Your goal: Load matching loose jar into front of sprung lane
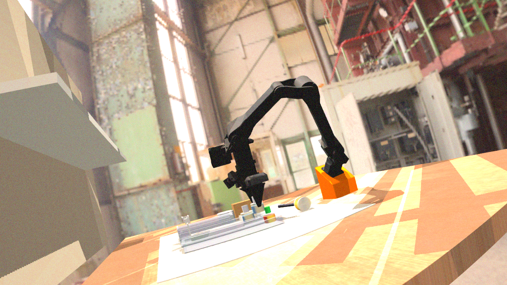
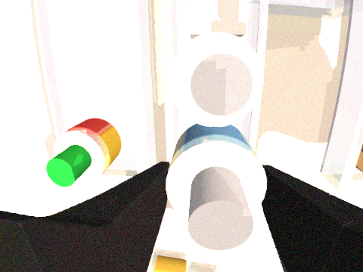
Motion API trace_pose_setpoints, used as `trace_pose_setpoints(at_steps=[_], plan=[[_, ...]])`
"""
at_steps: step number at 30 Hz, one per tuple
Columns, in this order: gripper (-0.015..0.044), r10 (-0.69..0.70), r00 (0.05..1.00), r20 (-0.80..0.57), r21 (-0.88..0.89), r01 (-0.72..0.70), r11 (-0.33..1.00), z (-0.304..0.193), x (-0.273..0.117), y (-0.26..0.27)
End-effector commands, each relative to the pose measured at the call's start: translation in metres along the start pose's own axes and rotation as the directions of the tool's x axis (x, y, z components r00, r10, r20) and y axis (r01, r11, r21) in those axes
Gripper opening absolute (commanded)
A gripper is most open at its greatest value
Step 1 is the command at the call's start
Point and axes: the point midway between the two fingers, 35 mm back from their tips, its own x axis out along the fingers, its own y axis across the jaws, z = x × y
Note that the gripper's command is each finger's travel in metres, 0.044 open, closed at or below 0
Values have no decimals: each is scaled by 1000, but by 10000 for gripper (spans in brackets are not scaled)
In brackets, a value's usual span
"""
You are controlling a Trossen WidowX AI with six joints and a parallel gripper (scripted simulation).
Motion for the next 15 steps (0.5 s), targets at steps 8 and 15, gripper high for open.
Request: trace_pose_setpoints(at_steps=[8, 15], plan=[[0, 0, 1000, 24, -9, 0, 1000, 7, 1, 1], [0, 0, 1000, 24, -9, 0, 1000, 7, 3, 1]])
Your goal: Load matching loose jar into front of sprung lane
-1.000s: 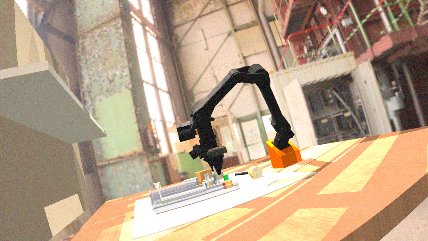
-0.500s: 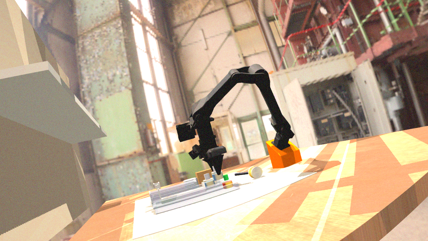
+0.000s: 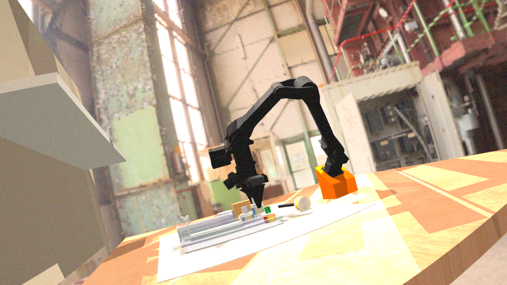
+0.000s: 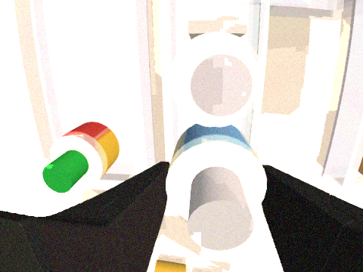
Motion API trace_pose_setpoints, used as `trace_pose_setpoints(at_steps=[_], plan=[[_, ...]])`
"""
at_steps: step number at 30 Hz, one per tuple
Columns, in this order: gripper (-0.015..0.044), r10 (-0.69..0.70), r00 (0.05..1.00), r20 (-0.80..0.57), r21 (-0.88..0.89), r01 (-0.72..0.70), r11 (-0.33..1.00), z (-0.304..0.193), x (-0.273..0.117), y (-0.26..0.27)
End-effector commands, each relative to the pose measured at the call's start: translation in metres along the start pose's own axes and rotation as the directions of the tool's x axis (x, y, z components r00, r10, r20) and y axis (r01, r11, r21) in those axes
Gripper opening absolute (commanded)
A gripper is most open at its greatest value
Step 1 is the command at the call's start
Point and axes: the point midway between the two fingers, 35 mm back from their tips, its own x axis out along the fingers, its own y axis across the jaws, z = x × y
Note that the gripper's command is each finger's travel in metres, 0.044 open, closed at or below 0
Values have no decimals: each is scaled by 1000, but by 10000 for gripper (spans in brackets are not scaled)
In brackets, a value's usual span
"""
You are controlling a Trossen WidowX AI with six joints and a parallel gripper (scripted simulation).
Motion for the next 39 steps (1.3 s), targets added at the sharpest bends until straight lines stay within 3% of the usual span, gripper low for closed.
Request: trace_pose_setpoints(at_steps=[1, 39], plan=[[0, 3, 1000, 21, -10, -2, 1000, 6, 0, 1], [0, 3, 1000, 21, -10, -3, 1000, 4, 15, 1]])
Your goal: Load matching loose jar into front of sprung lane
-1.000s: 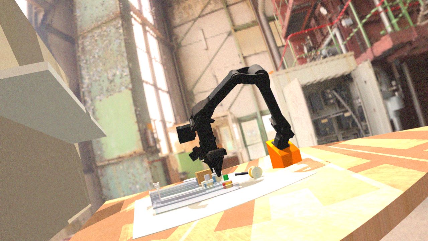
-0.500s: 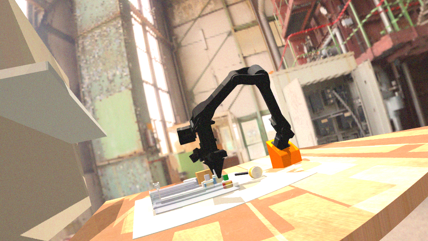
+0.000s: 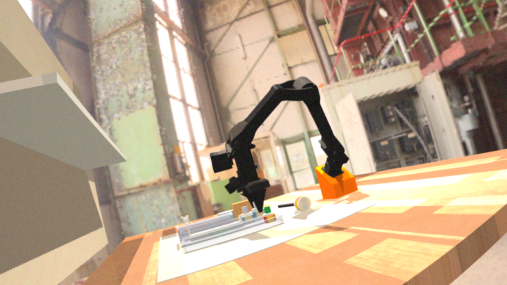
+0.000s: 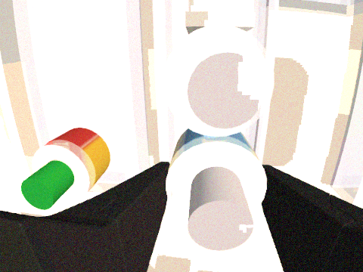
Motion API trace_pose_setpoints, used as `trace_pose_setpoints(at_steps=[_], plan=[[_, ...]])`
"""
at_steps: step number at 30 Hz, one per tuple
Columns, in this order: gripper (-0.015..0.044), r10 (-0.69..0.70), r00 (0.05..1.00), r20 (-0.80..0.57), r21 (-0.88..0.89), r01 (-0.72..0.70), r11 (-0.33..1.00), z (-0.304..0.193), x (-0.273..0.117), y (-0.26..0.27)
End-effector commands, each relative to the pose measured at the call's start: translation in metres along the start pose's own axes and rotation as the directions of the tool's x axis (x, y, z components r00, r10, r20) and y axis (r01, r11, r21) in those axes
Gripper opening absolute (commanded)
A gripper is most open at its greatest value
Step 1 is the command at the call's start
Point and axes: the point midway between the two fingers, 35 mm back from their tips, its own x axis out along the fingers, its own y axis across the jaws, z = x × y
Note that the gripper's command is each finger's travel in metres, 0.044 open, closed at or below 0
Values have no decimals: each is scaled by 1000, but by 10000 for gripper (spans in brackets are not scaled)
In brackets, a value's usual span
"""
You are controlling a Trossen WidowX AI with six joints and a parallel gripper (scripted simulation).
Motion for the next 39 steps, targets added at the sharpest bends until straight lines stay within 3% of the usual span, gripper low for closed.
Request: trace_pose_setpoints(at_steps=[1, 39], plan=[[0, 6, 1000, 18, -8, -6, 1000, 4, 1, 1], [0, 7, 1000, 18, -8, -7, 1000, -1, 7, 1]])
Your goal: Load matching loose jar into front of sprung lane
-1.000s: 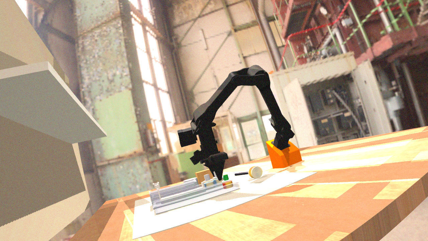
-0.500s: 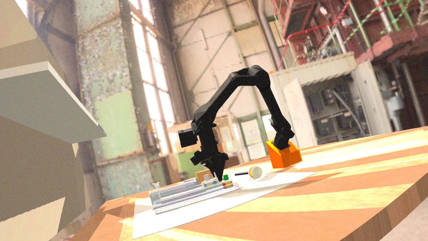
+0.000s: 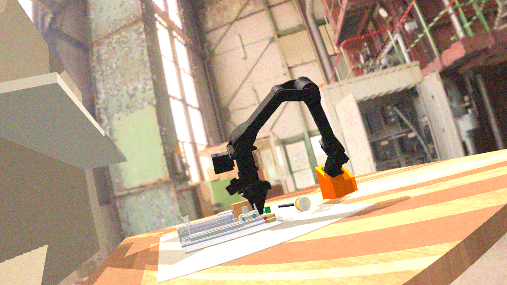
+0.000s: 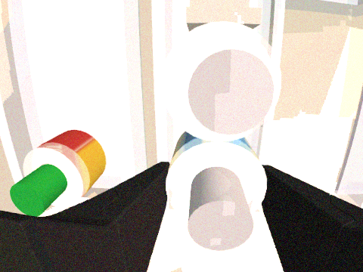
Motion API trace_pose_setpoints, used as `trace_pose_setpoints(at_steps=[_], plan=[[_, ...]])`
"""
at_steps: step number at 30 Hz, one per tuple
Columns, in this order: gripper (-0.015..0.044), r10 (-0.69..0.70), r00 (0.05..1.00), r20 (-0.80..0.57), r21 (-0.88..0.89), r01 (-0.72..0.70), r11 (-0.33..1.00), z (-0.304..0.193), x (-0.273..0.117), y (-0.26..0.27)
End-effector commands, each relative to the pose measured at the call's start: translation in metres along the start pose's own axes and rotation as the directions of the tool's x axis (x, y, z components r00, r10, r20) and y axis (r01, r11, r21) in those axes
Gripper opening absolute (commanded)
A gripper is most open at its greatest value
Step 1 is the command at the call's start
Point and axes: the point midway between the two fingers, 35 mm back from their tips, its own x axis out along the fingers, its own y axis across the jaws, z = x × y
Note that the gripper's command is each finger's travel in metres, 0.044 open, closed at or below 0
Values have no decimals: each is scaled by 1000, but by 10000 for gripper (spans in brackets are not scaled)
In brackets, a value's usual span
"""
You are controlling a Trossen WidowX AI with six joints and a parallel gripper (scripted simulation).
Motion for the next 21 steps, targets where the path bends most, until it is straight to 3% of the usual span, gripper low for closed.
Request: trace_pose_setpoints(at_steps=[1, 21], plan=[[0, 6, 1000, 6, -1, -6, 1000, 1, 0, 1], [0, 6, 1000, 6, -1, -6, 1000, -3, 0, 1]])
